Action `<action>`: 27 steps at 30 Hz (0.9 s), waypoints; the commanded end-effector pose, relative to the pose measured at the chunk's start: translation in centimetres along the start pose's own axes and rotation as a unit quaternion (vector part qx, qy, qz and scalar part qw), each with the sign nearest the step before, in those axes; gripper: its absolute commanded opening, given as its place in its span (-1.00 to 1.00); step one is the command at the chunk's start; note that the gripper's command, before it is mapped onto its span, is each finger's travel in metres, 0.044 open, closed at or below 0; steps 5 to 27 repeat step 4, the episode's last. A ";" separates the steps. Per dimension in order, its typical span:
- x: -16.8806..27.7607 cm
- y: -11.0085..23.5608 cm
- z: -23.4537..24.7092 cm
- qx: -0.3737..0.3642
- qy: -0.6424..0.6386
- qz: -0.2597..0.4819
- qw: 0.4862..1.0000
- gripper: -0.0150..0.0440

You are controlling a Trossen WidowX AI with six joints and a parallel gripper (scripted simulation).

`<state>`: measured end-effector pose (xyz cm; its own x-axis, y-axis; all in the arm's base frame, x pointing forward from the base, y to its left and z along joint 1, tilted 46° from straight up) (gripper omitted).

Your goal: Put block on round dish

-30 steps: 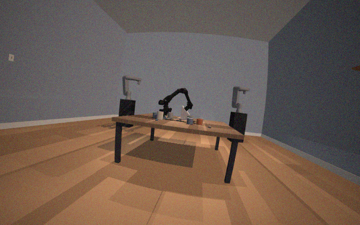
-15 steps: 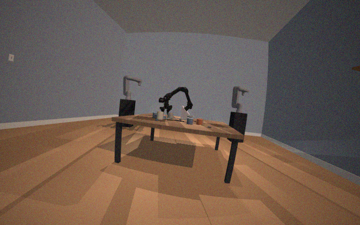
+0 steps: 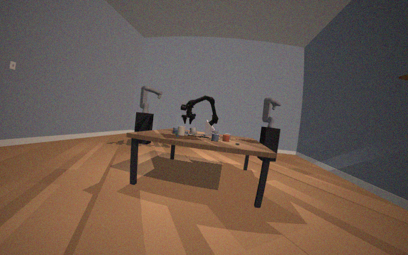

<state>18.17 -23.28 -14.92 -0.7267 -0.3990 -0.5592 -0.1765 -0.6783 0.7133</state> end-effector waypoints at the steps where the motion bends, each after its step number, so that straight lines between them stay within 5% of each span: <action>1: -0.1 0.1 0.1 -0.004 0.002 0.002 1.000 1.00; 27: -0.1 0.1 0.1 -0.004 0.002 0.002 1.000 1.00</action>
Point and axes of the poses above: the point midway between the two fingers, 35 mm back from their tips, its own y axis back along the fingers, its own z axis across the jaws, x = y × z, the point moved 2 cm from there along y, back along the fingers, and after that the axes turned 13 degrees about -y, right-handed, at the moved point
